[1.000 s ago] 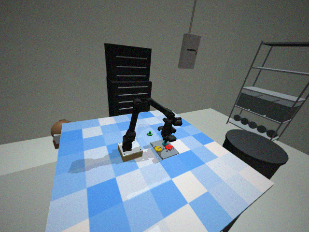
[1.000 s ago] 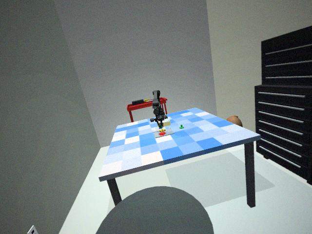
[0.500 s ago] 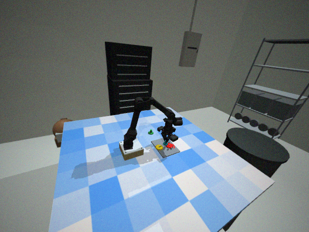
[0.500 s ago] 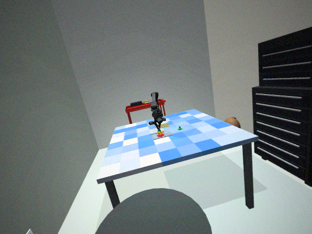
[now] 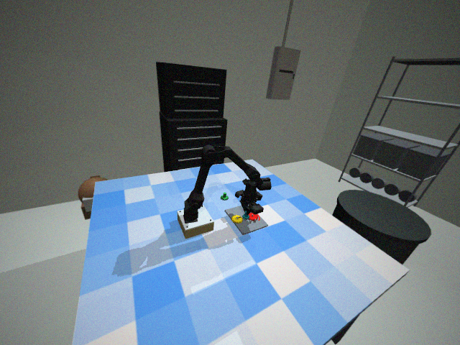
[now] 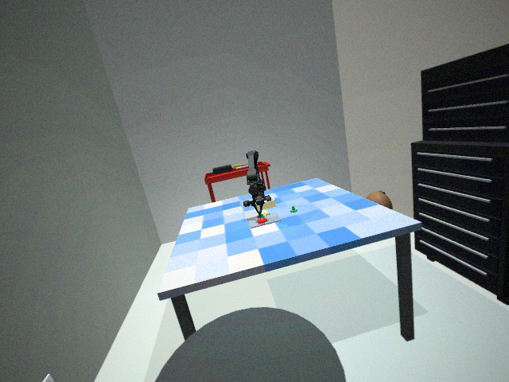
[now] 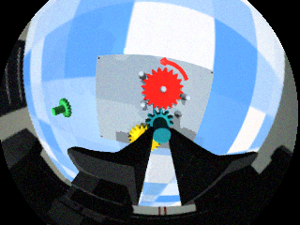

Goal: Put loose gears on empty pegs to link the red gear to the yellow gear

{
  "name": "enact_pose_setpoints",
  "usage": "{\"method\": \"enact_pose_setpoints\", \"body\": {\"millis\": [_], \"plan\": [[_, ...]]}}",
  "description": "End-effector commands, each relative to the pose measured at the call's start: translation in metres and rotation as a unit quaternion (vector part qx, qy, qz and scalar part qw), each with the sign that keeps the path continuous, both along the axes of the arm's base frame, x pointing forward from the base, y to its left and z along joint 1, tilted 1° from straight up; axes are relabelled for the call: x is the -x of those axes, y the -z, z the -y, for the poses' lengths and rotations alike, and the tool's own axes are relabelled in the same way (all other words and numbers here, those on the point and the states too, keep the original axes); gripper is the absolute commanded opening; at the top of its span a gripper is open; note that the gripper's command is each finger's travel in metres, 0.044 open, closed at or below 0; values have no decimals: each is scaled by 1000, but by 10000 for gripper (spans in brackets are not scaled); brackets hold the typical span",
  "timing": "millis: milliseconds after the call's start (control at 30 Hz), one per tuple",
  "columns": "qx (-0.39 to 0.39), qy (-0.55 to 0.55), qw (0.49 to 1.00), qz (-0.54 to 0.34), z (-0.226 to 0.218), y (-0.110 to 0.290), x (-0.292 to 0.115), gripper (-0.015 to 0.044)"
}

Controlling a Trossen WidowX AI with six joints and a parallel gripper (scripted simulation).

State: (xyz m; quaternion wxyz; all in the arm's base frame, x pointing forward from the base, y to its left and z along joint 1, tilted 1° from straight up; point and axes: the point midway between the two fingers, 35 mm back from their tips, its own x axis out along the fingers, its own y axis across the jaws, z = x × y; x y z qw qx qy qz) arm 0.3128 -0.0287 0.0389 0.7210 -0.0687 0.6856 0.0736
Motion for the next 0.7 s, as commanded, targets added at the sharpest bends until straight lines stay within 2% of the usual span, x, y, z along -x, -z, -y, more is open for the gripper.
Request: {"method": "enact_pose_setpoints", "body": {"millis": [0,267,467,667], "plan": [[-4,49,999,-3,-1,8,1,0],[-8,144,990,-5,0,10,1,0],[-7,114,993,-4,0,11,0,0],[-4,39,999,-3,-1,12,1,0]]}}
